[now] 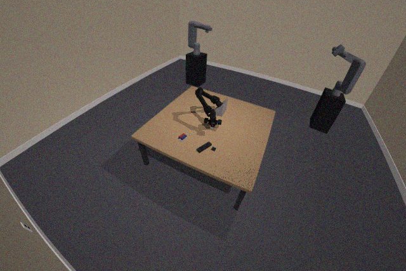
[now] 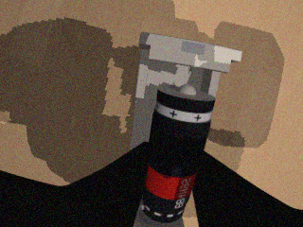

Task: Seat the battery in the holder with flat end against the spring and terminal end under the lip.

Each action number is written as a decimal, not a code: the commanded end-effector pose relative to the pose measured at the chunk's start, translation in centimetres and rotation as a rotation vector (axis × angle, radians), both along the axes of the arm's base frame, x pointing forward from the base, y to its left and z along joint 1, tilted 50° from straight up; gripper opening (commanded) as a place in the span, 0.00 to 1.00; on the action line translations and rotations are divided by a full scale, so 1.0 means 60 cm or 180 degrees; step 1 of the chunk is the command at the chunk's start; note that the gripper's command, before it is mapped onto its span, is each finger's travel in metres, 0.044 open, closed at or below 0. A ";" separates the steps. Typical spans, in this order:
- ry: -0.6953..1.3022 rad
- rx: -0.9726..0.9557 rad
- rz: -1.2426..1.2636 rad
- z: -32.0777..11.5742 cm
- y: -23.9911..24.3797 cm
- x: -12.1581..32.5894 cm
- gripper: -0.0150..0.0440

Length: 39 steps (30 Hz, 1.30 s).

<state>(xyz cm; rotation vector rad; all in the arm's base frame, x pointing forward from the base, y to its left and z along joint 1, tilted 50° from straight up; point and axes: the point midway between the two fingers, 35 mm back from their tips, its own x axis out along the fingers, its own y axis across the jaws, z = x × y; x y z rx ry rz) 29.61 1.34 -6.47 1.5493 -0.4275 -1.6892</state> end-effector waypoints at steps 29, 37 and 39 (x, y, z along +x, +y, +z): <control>-0.0223 0.0132 0.0226 0.003 -0.008 -0.007 0.40; -0.0238 0.0146 0.0244 0.004 -0.011 -0.014 0.40; -0.0243 0.0149 0.0249 0.005 -0.012 -0.016 0.40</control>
